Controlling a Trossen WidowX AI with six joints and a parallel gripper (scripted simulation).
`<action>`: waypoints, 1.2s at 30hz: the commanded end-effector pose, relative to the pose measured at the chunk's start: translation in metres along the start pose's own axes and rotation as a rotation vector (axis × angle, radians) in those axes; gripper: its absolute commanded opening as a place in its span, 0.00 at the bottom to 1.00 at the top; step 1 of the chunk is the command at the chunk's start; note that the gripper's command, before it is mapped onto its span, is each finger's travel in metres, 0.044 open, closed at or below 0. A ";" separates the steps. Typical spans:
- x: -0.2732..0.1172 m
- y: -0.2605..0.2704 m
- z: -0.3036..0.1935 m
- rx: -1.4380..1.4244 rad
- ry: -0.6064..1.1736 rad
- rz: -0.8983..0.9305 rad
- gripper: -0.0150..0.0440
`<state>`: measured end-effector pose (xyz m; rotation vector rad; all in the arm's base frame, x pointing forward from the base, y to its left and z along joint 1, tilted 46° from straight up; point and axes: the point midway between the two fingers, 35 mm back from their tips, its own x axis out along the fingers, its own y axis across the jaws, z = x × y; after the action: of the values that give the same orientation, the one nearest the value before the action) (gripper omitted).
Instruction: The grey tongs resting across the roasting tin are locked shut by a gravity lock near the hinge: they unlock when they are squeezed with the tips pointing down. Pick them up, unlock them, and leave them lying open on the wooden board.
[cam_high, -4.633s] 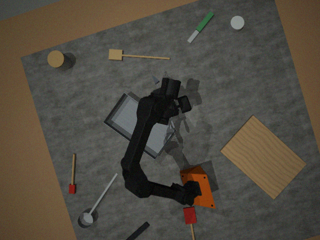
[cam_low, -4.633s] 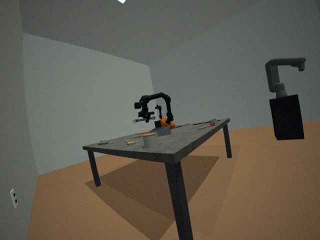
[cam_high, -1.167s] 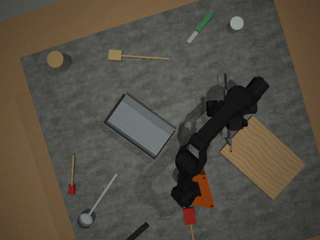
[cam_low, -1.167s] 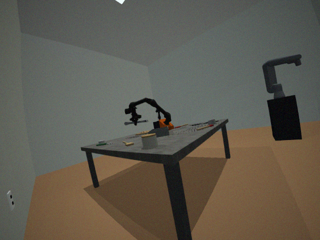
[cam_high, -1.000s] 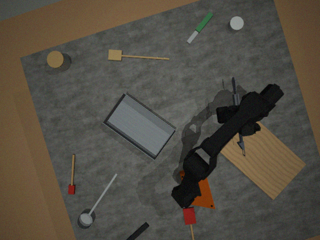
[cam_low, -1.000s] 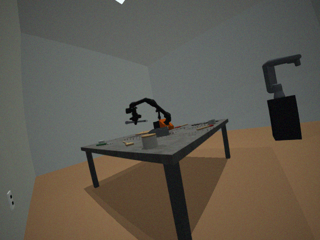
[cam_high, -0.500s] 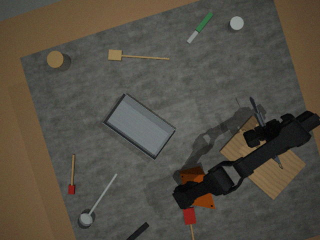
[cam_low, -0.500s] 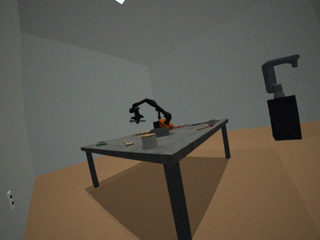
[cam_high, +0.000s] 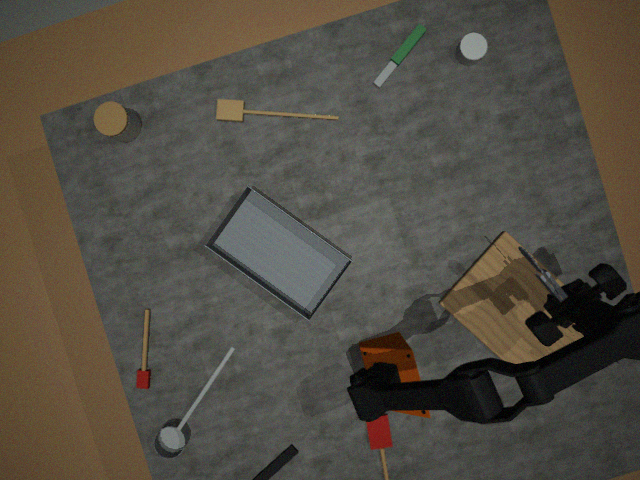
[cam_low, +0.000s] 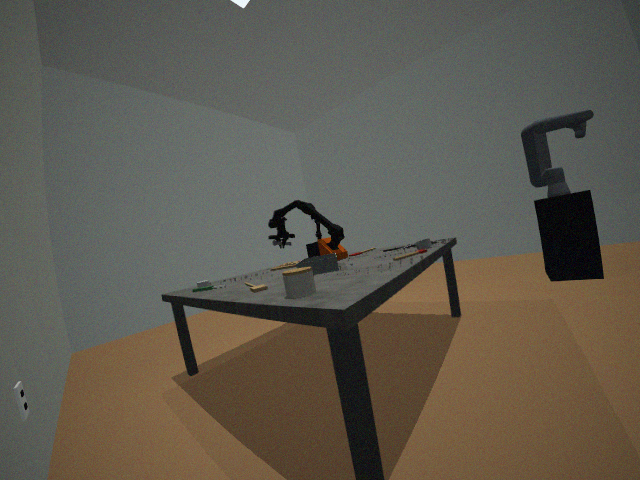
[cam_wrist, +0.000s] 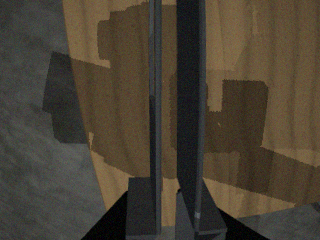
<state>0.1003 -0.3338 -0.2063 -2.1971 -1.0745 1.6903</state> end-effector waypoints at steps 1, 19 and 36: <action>0.003 -0.003 0.034 -0.085 -0.003 0.014 0.00; 0.007 -0.005 0.045 -0.121 -0.102 -0.015 0.00; -0.009 0.000 0.031 -0.176 -0.835 -0.096 0.00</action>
<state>0.0662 -0.3402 -0.2197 -1.6125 -1.4980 2.4435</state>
